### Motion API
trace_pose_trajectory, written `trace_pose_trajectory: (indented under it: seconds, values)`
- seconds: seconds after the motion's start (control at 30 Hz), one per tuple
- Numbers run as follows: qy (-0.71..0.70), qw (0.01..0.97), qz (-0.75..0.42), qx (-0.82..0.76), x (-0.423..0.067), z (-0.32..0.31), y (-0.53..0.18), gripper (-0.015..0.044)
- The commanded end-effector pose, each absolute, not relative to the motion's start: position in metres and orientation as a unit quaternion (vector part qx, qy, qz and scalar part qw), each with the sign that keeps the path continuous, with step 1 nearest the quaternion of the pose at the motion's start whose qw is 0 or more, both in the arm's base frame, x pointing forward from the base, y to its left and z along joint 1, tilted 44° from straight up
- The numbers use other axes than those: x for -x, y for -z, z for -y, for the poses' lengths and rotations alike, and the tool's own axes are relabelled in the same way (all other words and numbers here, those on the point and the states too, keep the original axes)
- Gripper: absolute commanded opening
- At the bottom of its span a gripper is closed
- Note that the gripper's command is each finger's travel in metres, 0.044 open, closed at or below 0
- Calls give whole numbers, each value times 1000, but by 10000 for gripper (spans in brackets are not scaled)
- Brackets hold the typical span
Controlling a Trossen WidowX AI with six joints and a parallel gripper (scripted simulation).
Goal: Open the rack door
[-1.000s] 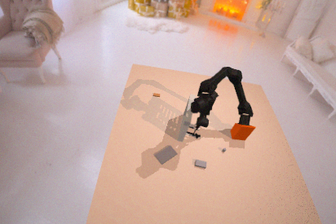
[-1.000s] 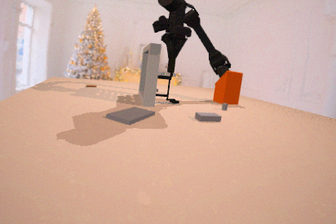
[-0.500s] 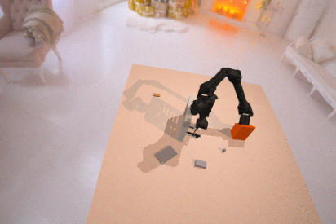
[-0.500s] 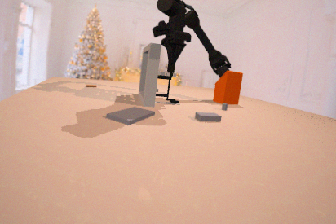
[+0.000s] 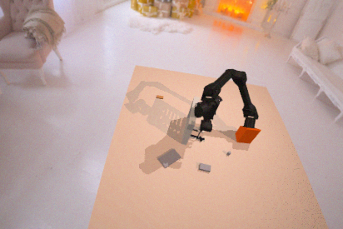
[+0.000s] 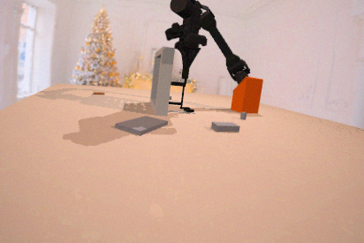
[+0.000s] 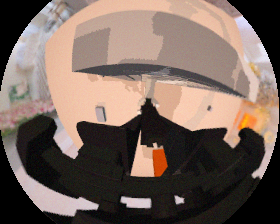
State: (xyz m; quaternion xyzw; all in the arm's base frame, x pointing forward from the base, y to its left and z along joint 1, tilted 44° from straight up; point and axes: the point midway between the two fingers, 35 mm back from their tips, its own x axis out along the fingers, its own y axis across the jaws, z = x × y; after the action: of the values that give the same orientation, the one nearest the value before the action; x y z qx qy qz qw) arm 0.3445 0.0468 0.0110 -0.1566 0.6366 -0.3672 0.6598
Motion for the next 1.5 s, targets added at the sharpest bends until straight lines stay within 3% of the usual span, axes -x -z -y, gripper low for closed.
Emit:
trace_pose_trajectory:
  seconds: [0.0,0.73,1.47]
  values:
    - [366,660,-637,158,-345,-46,-11,21]
    - [30,513,-734,445,-345,-47,-11,21]
    - [-312,249,-665,631,-345,-47,-11,21]
